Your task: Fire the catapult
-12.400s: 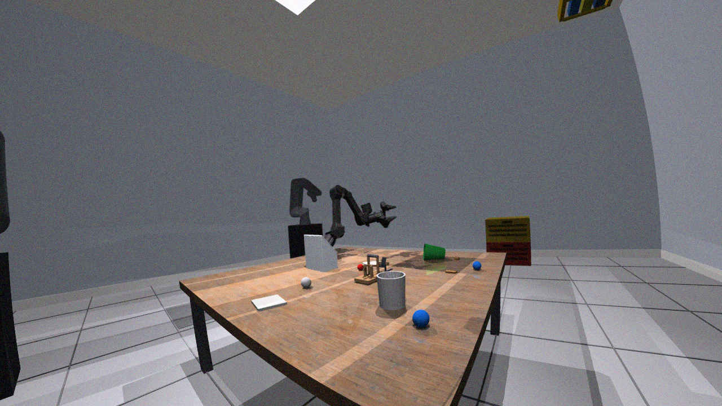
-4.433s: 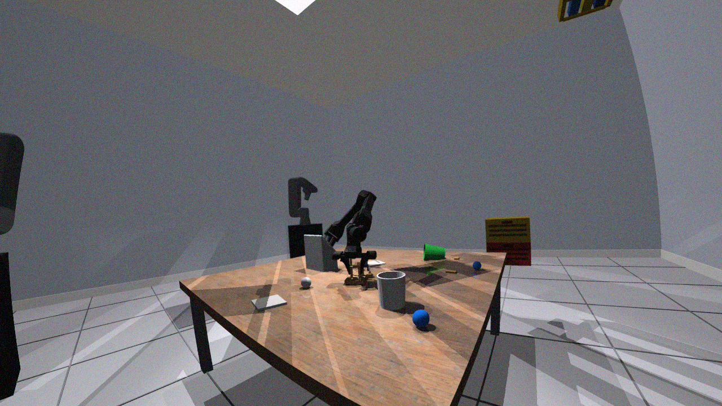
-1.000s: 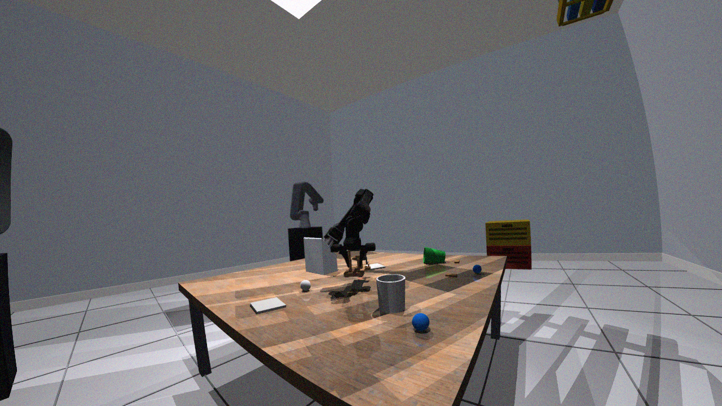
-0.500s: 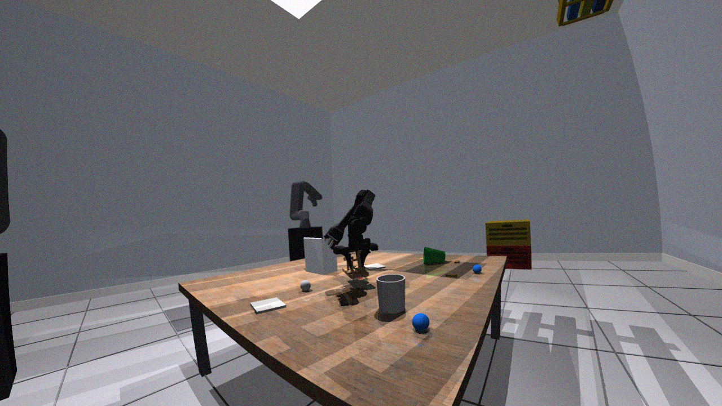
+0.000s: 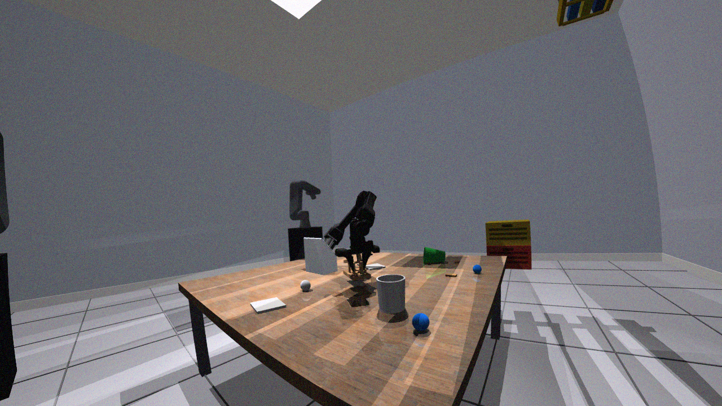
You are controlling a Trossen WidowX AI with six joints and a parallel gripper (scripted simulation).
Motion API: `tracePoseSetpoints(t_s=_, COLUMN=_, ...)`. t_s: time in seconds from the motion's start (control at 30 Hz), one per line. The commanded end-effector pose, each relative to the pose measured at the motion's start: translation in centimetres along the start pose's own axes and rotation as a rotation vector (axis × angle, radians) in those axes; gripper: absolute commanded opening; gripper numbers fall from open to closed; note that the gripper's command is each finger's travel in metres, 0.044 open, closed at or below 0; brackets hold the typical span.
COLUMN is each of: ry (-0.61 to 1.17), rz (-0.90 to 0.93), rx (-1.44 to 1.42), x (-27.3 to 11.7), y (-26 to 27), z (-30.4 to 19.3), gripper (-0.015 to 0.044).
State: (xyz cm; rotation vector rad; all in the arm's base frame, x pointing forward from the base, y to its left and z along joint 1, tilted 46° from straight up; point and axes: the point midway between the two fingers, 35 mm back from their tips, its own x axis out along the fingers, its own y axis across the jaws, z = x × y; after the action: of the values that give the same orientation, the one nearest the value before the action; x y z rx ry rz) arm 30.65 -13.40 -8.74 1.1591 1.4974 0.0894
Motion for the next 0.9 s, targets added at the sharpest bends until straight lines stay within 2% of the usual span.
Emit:
tracePoseSetpoints(t_s=0.0, ry=-0.011, rz=0.007, rx=0.008, x=0.2, y=-0.1, z=0.2, gripper=0.0000)
tracePoseSetpoints(t_s=0.77, ry=0.005, rz=0.000, rx=0.003, x=3.1, y=0.0, z=-0.1, gripper=0.0000)
tracePoseSetpoints(t_s=0.87, ry=0.005, rz=0.000, rx=0.003, x=3.1, y=0.0, z=-0.1, gripper=0.0079)
